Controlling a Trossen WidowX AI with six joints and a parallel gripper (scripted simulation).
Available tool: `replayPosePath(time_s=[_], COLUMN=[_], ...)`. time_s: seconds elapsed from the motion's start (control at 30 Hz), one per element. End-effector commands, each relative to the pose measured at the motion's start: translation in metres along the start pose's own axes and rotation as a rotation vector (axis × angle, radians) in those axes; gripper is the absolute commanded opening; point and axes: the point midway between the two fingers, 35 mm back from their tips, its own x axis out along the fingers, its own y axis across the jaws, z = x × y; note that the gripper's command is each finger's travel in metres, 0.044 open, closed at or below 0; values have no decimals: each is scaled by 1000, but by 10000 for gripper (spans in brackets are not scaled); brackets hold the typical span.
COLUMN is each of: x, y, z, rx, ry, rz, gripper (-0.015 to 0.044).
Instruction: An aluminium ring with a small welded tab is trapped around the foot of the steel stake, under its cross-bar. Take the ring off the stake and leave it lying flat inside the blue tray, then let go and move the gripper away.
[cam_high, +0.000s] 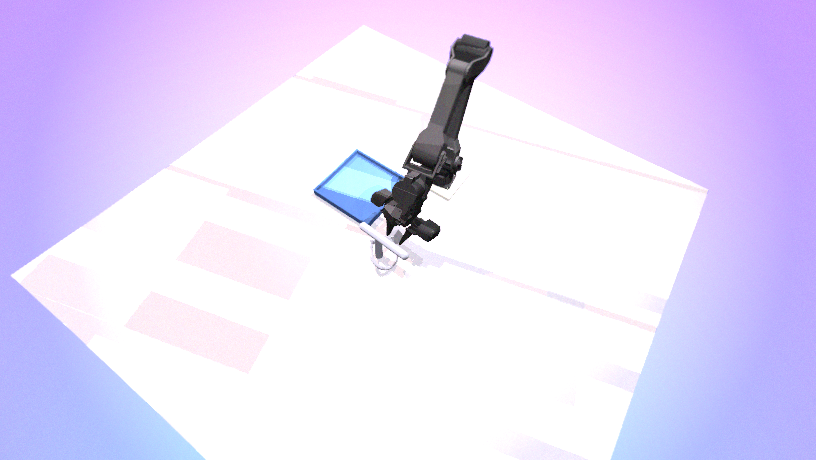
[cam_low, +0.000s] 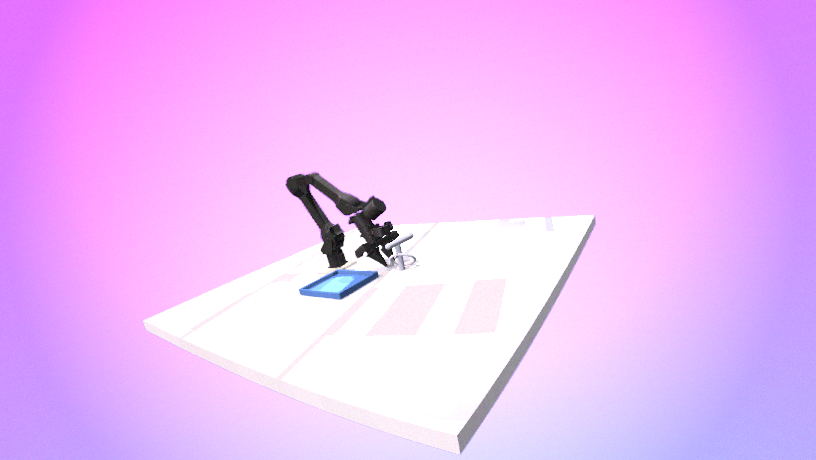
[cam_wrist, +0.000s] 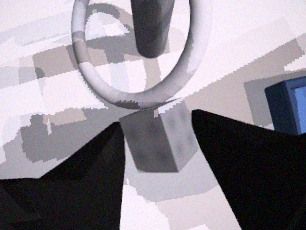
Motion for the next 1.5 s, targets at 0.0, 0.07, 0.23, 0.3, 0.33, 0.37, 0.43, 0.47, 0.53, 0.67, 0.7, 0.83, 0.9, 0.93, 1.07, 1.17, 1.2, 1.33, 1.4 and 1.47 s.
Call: replayPosePath(time_s=[0.0,0.07,0.23,0.3,0.33,0.37,0.43,0.47,0.53,0.67,0.7,0.83,0.9,0.93,1.07,1.17,1.2,1.33,1.4,1.47], x=[0,0,0,0,0,0,0,0,-1,-6,-7,-12,-15,-16,-20,-20,-20,-20,-20,-21], y=[0,0,0,0,0,0,0,0,0,0,0,0,0,0,0,0,0,0,-1,-2], z=[0,0,0,0,0,0,0,0,1,3,4,7,8,8,10,10,10,10,11,12], rx=[0,0,0,0,0,0,0,0,0,-2,-2,-4,-5,-5,-6,-6,-6,-6,-7,-6], ry=[-1,-1,-1,-1,-1,-1,-1,-1,0,3,3,6,8,9,10,10,10,12,26,47], rz=[0,0,0,0,0,0,0,0,0,1,1,2,3,3,3,3,3,4,7,12], gripper=[107,93,60,47,40,33,20,13,0,0,0,0,0,0,0,0,0,0,0,0])
